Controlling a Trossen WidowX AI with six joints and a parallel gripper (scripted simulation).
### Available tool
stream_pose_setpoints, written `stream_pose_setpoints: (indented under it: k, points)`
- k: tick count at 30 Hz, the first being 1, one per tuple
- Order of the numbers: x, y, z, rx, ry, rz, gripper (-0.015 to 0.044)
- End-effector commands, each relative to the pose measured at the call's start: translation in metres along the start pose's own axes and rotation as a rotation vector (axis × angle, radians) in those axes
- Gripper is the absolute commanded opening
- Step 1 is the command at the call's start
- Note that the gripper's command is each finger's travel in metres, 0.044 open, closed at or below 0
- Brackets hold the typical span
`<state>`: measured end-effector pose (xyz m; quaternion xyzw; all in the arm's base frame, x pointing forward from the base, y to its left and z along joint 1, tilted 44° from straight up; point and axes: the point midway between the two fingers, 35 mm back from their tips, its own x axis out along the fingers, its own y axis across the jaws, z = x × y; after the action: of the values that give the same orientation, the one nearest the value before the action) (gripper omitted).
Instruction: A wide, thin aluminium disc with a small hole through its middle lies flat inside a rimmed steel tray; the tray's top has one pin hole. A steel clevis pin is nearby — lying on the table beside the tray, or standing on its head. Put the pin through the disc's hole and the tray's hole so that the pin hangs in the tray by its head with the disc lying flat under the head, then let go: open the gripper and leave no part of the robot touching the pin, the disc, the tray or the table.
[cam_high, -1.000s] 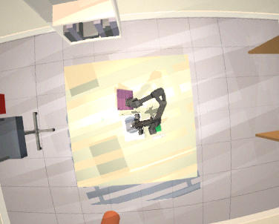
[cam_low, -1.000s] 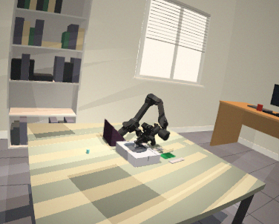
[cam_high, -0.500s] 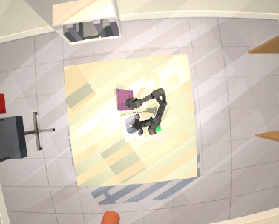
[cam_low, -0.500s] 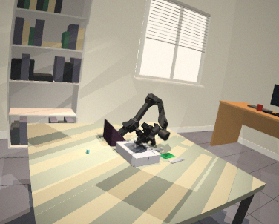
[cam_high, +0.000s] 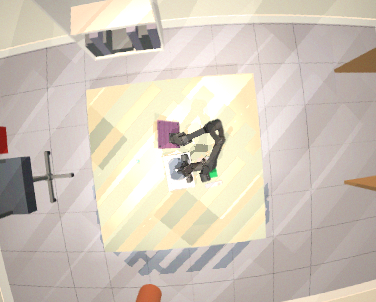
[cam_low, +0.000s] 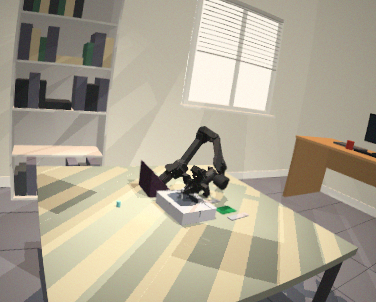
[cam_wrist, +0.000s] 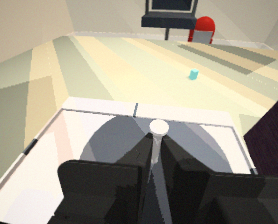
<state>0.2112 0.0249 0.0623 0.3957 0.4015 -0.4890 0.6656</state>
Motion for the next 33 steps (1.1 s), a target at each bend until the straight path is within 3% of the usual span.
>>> stream_pose_setpoints:
  k: [1,33]
  points:
    - [-0.0004,0.0027,-0.0004,-0.001,0.004,0.007,0.0000]
    - [0.0004,0.0055,0.0000,0.000,0.004,0.007,0.0000]
